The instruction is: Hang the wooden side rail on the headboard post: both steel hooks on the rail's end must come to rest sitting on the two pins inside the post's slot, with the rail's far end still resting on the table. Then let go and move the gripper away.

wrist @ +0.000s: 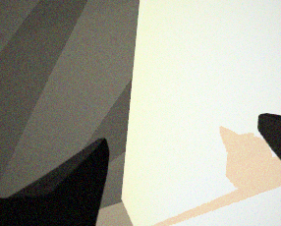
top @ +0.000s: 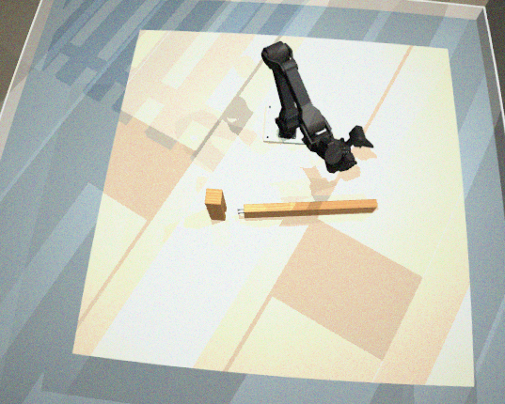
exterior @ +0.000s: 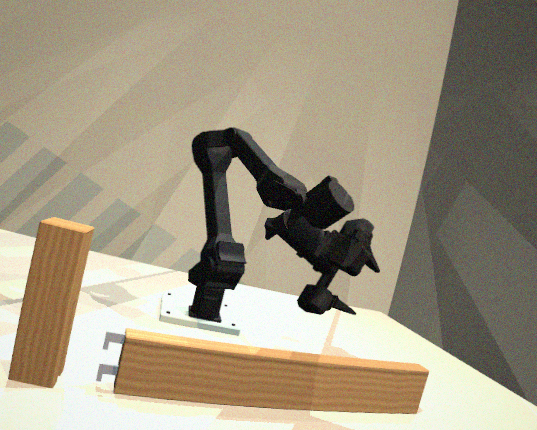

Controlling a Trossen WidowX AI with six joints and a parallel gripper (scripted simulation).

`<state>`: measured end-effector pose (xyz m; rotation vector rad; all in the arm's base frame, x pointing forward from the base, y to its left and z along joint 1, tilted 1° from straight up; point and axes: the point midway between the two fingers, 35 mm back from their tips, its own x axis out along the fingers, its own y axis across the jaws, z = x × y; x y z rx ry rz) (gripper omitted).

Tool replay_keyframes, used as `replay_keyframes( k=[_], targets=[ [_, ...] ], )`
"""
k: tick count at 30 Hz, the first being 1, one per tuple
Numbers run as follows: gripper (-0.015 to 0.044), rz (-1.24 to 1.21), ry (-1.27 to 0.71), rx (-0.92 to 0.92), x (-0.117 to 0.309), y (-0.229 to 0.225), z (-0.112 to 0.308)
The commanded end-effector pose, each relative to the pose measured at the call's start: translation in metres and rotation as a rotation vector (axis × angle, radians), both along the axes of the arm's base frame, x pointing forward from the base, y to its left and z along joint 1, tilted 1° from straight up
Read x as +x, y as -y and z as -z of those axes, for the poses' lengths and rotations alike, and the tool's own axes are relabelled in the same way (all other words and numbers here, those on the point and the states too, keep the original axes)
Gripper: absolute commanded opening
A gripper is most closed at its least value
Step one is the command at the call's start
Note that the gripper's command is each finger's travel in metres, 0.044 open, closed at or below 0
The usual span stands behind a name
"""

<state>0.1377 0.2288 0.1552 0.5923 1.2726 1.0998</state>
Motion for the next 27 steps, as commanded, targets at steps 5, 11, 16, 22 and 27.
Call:
replay_keyframes(
  k=[5,11,16,22,27],
  targets=[
    [0.044,0.371,0.373,-0.08,0.081,0.078,0.02],
    [0.044,0.634,0.611,-0.235,0.116,0.152,0.03],
    [0.044,0.842,0.778,-0.426,0.126,0.22,0.035],
    [0.044,1.071,0.924,-0.721,0.112,0.301,0.039],
    [0.044,1.237,0.987,-1.018,0.08,0.361,0.041]
  ],
)
